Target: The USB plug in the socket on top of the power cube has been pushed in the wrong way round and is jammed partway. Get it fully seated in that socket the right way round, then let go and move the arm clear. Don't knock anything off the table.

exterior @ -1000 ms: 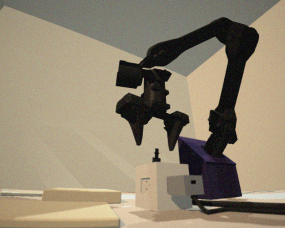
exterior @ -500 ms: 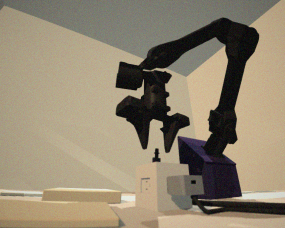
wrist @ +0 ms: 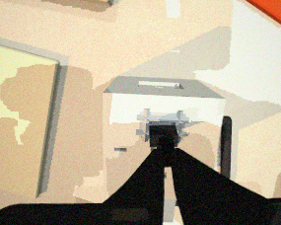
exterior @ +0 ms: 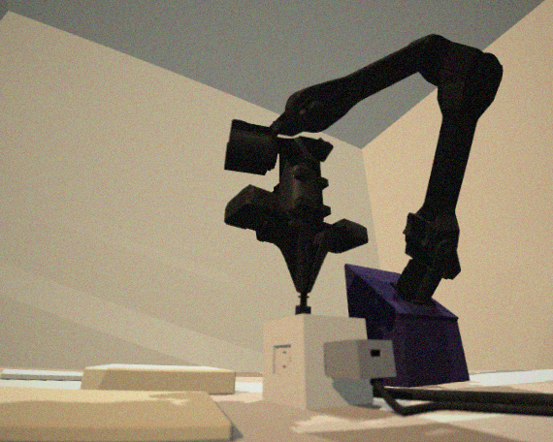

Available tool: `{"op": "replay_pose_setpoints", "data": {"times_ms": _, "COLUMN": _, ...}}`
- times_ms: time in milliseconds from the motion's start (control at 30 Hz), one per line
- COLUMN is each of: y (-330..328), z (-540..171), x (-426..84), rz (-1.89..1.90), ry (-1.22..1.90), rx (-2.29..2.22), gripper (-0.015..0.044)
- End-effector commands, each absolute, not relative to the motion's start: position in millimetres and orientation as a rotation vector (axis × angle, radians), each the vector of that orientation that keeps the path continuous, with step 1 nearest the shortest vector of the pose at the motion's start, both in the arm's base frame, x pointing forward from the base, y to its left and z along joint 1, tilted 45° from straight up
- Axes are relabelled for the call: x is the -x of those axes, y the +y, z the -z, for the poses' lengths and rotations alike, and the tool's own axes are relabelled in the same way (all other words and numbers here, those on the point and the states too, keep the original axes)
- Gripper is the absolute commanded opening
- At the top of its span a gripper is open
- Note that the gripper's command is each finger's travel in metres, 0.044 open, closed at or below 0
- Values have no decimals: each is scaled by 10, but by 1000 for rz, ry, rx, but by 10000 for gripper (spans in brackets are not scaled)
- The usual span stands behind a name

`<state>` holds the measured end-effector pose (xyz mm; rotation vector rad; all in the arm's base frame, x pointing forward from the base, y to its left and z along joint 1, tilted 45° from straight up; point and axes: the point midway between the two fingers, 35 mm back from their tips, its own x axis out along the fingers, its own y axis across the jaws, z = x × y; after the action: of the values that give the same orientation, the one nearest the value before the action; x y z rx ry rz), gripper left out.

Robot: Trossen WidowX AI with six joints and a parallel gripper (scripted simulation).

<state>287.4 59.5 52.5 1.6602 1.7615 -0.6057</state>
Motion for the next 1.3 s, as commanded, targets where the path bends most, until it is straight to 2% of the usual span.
{"op": "replay_pose_setpoints", "data": {"times_ms": 0, "y": 596, "z": -527, "x": -2875, "rz": 605, "ry": 1762, "rx": -1659, "gripper": 0}}
{"op": "replay_pose_setpoints", "data": {"times_ms": 1267, "y": 471, "z": -649, "x": -2876, "rz": 606, "ry": 1761, "rx": -1660, "gripper": 0}}
